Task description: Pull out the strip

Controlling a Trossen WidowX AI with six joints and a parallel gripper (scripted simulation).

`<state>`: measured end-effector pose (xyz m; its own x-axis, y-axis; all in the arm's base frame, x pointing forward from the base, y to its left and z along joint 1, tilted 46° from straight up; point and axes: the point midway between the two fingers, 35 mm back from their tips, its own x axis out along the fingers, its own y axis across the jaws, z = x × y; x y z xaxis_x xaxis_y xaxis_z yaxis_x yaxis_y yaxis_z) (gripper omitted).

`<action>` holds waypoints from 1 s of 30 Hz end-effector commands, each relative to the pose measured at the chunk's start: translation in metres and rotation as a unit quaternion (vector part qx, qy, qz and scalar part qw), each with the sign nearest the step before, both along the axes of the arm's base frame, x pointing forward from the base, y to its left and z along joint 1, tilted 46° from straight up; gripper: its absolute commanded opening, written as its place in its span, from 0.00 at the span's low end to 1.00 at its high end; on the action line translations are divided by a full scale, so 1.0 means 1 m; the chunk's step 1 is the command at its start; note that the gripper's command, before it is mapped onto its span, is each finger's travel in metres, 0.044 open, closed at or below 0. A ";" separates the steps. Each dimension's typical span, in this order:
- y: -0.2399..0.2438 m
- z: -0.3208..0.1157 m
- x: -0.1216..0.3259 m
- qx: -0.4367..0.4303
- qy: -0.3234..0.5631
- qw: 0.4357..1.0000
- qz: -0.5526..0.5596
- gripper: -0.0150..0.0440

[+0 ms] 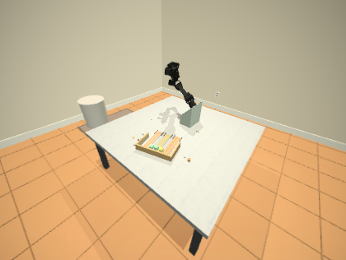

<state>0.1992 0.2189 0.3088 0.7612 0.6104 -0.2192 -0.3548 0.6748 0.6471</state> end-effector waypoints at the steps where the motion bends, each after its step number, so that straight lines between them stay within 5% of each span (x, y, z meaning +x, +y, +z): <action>1: 0.004 -0.048 0.039 -0.104 -0.038 0.993 -0.045 0.93; 11: -0.033 -0.168 0.104 -0.391 -0.103 0.907 -0.119 0.93; 22: -0.124 -0.272 0.105 -0.667 -0.084 0.730 -0.123 0.93; 30: -0.133 -0.279 0.102 -0.688 -0.079 0.711 -0.120 0.93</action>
